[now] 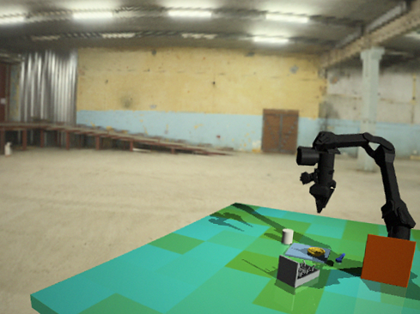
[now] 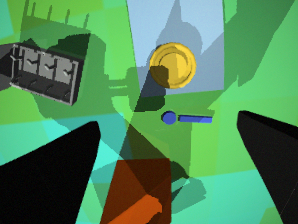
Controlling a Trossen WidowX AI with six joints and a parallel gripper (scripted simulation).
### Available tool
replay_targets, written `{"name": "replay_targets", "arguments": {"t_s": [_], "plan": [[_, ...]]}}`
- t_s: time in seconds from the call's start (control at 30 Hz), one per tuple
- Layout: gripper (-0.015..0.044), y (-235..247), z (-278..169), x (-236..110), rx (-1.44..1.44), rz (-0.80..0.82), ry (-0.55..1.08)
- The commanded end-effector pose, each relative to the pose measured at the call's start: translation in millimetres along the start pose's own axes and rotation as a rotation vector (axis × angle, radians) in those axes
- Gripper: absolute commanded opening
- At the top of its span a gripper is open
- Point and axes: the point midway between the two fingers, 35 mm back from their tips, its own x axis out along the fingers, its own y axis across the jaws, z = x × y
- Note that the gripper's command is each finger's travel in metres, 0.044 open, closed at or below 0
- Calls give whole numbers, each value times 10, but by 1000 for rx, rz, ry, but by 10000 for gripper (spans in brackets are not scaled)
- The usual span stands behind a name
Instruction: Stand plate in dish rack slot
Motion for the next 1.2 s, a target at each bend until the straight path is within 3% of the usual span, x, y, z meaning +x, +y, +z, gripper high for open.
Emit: {"name": "replay_targets", "arguments": {"t_s": [0.0, 0.23, 1.17], "plan": [[400, -60, 24, 95, 6, -7, 0], [400, -217, 79, 1096, 9, -15, -3], [400, -201, 58, 1437, 9, -16, -4]]}}
